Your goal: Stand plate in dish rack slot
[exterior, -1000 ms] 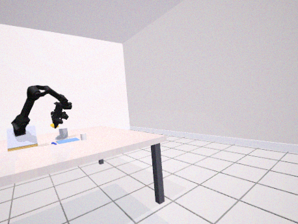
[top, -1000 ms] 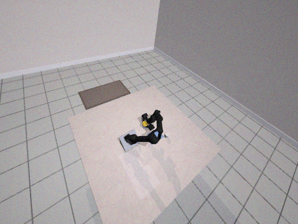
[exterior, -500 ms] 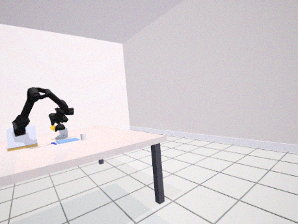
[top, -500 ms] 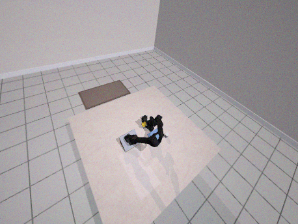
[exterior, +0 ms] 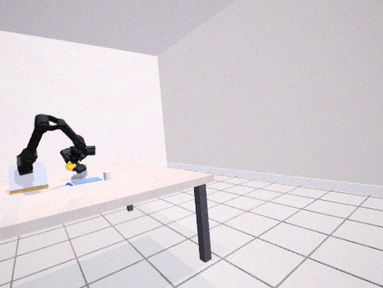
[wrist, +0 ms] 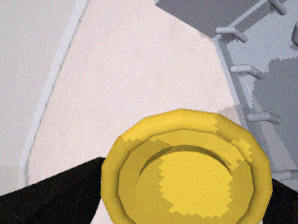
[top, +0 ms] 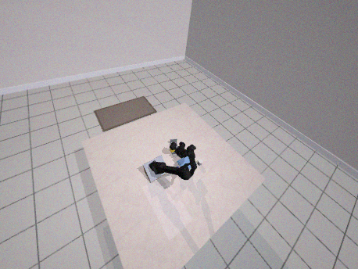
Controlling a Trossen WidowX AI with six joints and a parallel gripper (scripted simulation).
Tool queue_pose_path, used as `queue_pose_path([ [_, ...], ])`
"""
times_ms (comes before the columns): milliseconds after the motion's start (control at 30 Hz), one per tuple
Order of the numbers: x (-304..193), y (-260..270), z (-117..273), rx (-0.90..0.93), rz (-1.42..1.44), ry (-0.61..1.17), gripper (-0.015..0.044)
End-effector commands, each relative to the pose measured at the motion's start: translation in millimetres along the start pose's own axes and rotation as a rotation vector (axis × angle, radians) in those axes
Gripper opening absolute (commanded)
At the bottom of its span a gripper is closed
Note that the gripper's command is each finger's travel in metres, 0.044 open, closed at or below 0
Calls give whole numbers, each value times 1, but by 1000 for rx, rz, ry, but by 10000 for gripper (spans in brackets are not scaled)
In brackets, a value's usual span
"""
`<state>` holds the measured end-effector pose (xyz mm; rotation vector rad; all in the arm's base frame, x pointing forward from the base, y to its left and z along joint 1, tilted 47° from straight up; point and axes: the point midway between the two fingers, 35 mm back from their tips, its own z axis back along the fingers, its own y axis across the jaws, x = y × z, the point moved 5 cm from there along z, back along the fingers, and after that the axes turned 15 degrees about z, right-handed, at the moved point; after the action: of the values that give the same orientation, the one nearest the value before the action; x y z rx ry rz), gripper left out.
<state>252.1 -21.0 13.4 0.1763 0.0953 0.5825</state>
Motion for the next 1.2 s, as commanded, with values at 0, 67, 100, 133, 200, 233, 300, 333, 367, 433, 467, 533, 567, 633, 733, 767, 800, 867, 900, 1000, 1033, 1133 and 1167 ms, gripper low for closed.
queue_pose_path([
  [0, -6, -4, -3, 21, 77, -65, 0],
  [67, -8, -6, -4, 26, 117, -98, 0],
  [100, -9, -7, -4, 28, 137, -115, 0],
  [133, -10, -8, -5, 29, 158, -132, 0],
  [200, -13, -10, -5, 28, 198, -166, 0],
  [233, -14, -11, -6, 27, 219, -183, 0],
  [300, -16, -13, -6, 23, 260, -217, 0],
  [333, -18, -14, -7, 20, 281, -235, 0],
  [367, -19, -15, -7, 17, 301, -252, 0],
  [433, -21, -17, -7, 7, 343, -286, 0],
  [467, -22, -18, -7, 2, 364, -303, 0],
  [533, -25, -19, -8, -11, 406, -336, 0],
  [567, -26, -20, -8, -19, 427, -353, 0],
  [633, -29, -22, -8, -36, 469, -385, 0],
  [733, -33, -24, -8, -66, 532, -433, 0],
  [767, -34, -25, -8, -77, 553, -448, 0],
  [800, -35, -25, -8, -89, 574, -463, 0],
  [867, -38, -27, -7, -115, 616, -493, 0],
  [900, -39, -27, -7, -129, 637, -507, 0],
  [1000, -43, -29, -7, -174, 700, -548, 0],
  [1033, -45, -30, -7, -190, 721, -561, 0],
  [1133, -49, -31, -6, -242, 784, -597, 0],
  [1167, -51, -32, -6, -261, 805, -608, 0],
])
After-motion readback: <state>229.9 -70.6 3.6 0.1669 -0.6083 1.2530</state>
